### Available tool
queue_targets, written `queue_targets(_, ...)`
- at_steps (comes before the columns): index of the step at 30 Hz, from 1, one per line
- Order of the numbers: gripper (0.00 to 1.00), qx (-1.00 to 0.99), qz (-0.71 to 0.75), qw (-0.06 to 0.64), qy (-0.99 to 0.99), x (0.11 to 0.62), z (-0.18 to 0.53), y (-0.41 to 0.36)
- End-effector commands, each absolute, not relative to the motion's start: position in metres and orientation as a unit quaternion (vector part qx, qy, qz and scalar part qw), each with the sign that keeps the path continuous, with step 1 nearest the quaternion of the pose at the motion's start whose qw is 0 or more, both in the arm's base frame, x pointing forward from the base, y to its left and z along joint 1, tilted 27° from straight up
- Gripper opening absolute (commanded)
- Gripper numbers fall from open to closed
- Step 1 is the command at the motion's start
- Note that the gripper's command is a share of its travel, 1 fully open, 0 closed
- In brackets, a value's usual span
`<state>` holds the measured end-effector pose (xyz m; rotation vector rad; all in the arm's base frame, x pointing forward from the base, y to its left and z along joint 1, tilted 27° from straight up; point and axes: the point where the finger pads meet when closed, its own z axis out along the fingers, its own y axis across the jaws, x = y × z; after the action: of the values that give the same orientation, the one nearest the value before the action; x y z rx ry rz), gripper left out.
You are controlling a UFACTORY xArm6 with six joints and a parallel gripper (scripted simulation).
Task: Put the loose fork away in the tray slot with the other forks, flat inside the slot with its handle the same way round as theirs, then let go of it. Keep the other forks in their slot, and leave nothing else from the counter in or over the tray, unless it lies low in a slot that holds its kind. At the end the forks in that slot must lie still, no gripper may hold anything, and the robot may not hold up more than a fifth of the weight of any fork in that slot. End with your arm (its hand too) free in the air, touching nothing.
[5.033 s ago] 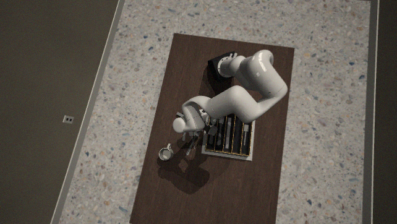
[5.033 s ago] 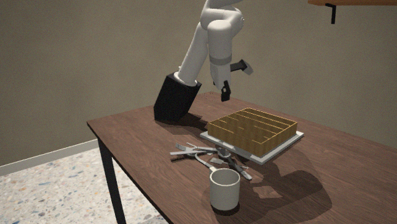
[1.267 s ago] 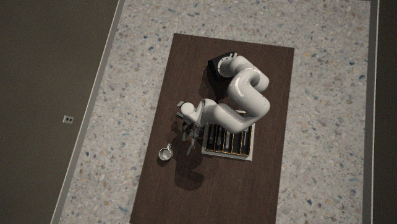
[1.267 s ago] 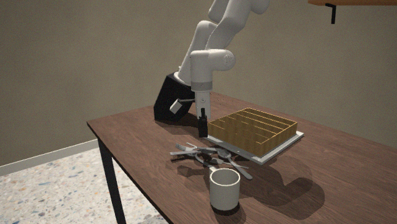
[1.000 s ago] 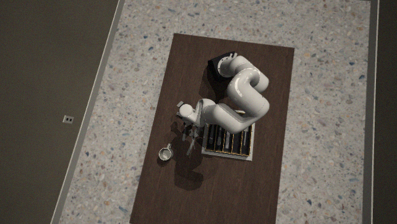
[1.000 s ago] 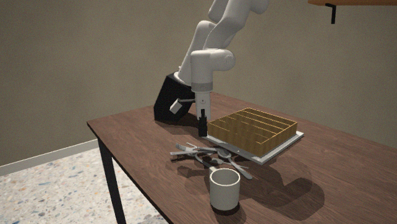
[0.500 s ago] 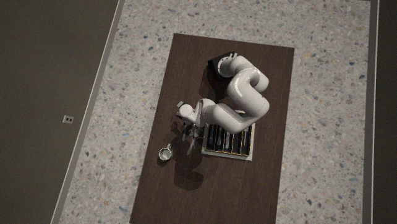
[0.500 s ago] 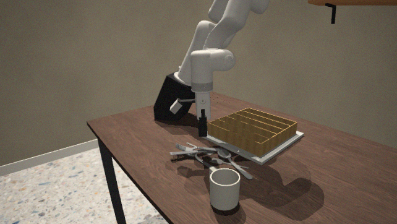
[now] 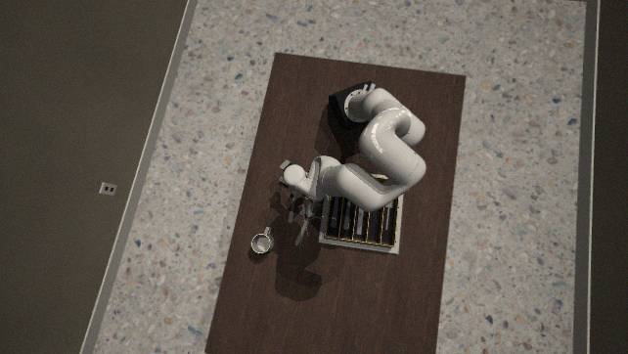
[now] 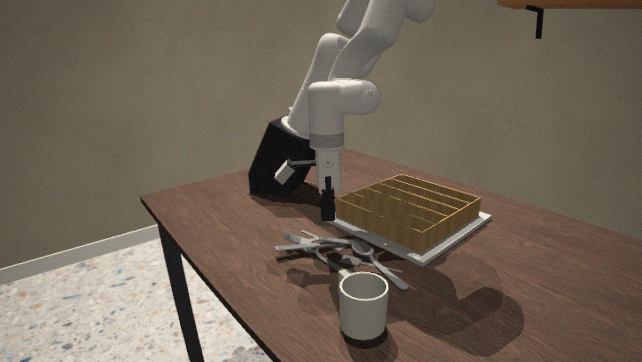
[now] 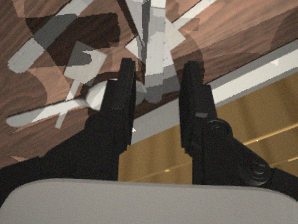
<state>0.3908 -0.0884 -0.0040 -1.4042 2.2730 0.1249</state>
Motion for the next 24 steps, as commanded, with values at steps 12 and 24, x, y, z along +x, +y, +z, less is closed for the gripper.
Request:
queue_targets(12,0.30,-0.511,0.045,0.232,0.827,0.394,-0.009,-0.087)
queue_targets(24,0.30,-0.511,0.045,0.232,0.827,0.398,-0.019,-0.083)
